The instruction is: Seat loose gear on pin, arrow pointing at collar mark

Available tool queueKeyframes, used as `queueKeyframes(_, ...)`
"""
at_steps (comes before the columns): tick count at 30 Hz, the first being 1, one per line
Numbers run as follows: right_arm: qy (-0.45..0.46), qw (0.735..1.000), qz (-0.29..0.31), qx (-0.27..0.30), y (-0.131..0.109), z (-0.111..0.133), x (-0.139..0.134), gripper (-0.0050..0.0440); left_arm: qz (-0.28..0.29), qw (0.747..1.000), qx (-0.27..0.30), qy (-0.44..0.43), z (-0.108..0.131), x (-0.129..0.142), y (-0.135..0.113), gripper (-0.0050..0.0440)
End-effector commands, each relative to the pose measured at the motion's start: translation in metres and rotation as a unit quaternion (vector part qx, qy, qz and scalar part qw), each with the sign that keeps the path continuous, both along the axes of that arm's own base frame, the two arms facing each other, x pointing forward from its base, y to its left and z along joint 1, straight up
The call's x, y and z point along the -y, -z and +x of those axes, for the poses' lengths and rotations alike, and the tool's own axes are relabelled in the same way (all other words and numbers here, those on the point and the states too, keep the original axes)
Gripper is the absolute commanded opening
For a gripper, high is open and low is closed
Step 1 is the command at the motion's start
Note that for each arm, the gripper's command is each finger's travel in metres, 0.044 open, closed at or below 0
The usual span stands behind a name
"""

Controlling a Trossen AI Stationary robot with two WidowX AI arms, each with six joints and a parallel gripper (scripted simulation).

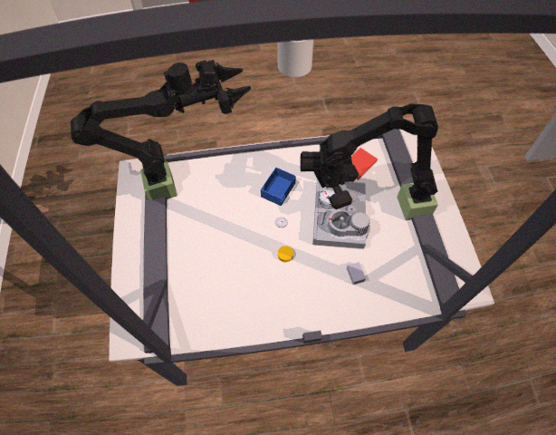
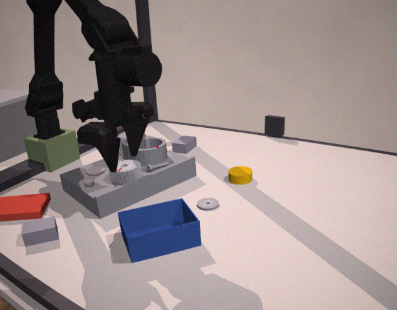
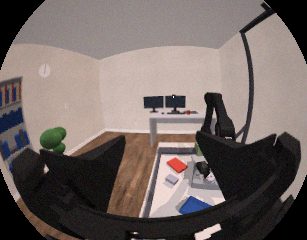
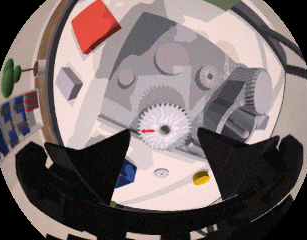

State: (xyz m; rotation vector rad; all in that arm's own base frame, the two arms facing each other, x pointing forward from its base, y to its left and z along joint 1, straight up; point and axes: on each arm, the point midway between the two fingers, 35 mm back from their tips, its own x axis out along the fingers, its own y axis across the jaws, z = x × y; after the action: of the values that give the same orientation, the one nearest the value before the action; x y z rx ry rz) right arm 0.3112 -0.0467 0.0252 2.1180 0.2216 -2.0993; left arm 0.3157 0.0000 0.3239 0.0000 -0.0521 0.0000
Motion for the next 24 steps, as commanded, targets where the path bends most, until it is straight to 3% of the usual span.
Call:
queueKeyframes(1,-0.002,1.000,0.002,-0.002,0.007,-0.002,-0.001,0.0375,0.000,1.000,0.012,0.000,-0.002,0.000,-0.009,0.0400)
queueKeyframes(18,-0.002,1.000,0.002,-0.002,0.023,-0.001,-0.001,0.0375,0.000,1.000,0.012,0.000,-0.002,0.000,-0.009,0.0400)
queueKeyframes(19,-0.002,1.000,0.002,-0.002,0.023,-0.001,-0.001,0.0000,0.000,1.000,0.012,0.000,-0.002,0.000,-0.009,0.0400)
queueKeyframes(24,-0.002,1.000,0.002,-0.002,0.023,-0.001,-0.001,0.0000,0.000,1.000,0.012,0.000,-0.002,0.000,-0.009,0.0400)
